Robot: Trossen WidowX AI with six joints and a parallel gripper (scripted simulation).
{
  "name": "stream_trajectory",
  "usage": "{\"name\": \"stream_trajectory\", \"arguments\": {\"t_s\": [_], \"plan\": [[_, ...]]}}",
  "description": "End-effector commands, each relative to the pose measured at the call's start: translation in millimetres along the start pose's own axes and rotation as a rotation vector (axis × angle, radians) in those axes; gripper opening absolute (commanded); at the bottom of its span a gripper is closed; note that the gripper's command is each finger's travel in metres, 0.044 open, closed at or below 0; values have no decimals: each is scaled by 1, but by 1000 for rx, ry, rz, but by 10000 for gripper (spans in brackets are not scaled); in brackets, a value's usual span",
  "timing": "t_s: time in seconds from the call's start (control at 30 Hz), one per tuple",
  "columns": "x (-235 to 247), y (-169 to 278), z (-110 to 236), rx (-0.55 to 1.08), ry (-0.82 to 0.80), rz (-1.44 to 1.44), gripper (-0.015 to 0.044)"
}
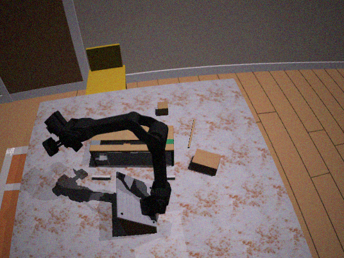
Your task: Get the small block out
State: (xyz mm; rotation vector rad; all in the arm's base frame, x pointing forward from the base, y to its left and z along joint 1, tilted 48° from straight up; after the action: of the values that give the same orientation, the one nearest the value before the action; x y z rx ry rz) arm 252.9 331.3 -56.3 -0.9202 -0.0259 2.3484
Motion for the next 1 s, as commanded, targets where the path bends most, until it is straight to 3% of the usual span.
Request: {"name": "stream_trajectory", "arguments": {"t_s": [0.0,0.5,0.83,0.97], "plan": [[-49,33,-27,319,156,-743,400],[-107,84,-32,532,669,-1512,400],[-143,109,-24,457,1140,-1942,400],[-146,111,-23,437,1186,-1982,400]]}}
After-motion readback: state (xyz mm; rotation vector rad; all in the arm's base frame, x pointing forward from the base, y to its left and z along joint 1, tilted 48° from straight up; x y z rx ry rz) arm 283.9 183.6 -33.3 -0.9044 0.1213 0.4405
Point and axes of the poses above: the point midway between the two fingers, 35 mm back from their tips, its own z axis back along the fingers, its own x axis across the jaws, y = z × x, the point moved 4 cm from there along z, back along the fingers, and after that the axes turned 5 degrees about z, right-handed, at the moved point
